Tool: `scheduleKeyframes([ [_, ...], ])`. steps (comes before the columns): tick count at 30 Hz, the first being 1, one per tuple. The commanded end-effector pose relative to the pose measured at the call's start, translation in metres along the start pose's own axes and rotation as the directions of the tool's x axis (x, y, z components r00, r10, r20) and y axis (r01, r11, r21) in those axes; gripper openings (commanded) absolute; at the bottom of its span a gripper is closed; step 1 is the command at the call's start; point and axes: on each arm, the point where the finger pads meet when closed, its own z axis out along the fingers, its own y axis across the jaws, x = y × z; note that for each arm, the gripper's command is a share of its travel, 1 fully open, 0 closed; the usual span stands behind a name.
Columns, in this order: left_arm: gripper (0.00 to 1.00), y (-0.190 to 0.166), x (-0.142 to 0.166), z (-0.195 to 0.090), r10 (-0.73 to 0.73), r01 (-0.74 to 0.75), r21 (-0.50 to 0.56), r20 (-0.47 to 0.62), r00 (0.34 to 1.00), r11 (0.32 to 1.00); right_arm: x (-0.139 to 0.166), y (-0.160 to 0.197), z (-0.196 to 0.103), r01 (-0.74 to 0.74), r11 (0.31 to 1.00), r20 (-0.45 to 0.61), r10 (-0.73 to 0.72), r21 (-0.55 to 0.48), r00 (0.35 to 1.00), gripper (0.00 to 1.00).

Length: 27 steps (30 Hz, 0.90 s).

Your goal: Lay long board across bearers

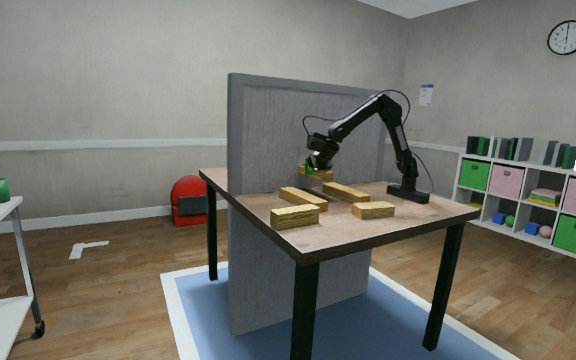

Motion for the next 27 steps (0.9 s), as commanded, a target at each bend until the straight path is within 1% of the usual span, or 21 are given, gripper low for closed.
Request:
scheduleKeyframes([
  [1, 0.00, 0.004, -0.028, -0.013, 0.044, -0.043, -0.024, 0.056, 0.997, 0.999, 0.019, -0.004, -0.013, 0.026, 1.000, -0.027, -0.026, 0.001, 0.999, 0.78],
  [3, 0.00, 0.004, -0.028, -0.013, 0.044, -0.043, -0.024, 0.056, 0.997, 0.999, 0.004, -0.015, -0.005, -0.013, 0.999, -0.018, 0.014, 0.029, 1.000, 0.78],
  [4, 0.00, 0.004, -0.028, -0.013, 0.044, -0.043, -0.024, 0.056, 0.997, 0.999, 0.006, -0.014, -0.006, -0.007, 1.000, -0.020, 0.007, 0.023, 1.000, 0.78],
  [5, 0.00, 0.004, -0.028, -0.013, 0.044, -0.043, -0.024, 0.056, 0.997, 0.999, 0.014, -0.008, -0.012, 0.014, 1.000, -0.025, -0.014, 0.007, 1.000, 0.78],
  [12, 0.00, 0.004, -0.028, -0.013, 0.044, -0.043, -0.024, 0.056, 0.997, 0.999, 0.012, 0.000, -0.007, 0.009, 1.000, -0.023, -0.008, 0.012, 1.000, 0.78],
  [14, 0.00, 0.004, -0.028, -0.013, 0.044, -0.043, -0.024, 0.056, 0.997, 0.999, 0.017, -0.001, -0.012, 0.023, 1.000, -0.027, -0.023, 0.000, 0.999, 0.78],
  [15, 0.00, 0.004, -0.028, -0.013, 0.044, -0.043, -0.024, 0.056, 0.997, 0.999, 0.019, -0.006, -0.023, 0.028, 1.000, -0.028, -0.028, 0.002, 0.999, 0.78],
  [20, 0.00, 0.004, -0.028, -0.013, 0.044, -0.043, -0.024, 0.056, 0.997, 0.999, 0.007, -0.006, -0.028, -0.012, 0.999, -0.021, 0.013, 0.040, 1.000, 0.78],
  [21, 0.00, 0.004, -0.028, -0.013, 0.044, -0.043, -0.024, 0.056, 0.997, 0.999, 0.017, -0.007, -0.039, 0.023, 1.000, -0.029, -0.022, 0.008, 0.999, 0.78],
  [22, 0.00, 0.004, -0.028, -0.013, 0.044, -0.043, -0.024, 0.056, 0.997, 0.999, 0.019, -0.001, -0.040, 0.031, 0.999, -0.030, -0.032, -0.015, 0.999, 0.78],
  [24, 0.00, 0.004, -0.028, -0.013, 0.044, -0.043, -0.024, 0.056, 0.997, 0.999, 0.019, -0.001, -0.040, 0.031, 0.999, -0.030, -0.032, -0.015, 0.999, 0.78],
  [25, 0.00, 0.004, -0.028, -0.013, 0.044, -0.043, -0.024, 0.056, 0.997, 0.999, 0.018, -0.007, -0.043, 0.017, 1.000, -0.028, -0.017, 0.008, 0.999, 0.78],
  [27, 0.00, 0.004, -0.028, -0.013, 0.044, -0.043, -0.024, 0.056, 0.997, 0.999, 0.021, -0.009, -0.050, 0.025, 1.000, -0.029, -0.025, 0.003, 0.999, 0.78],
])
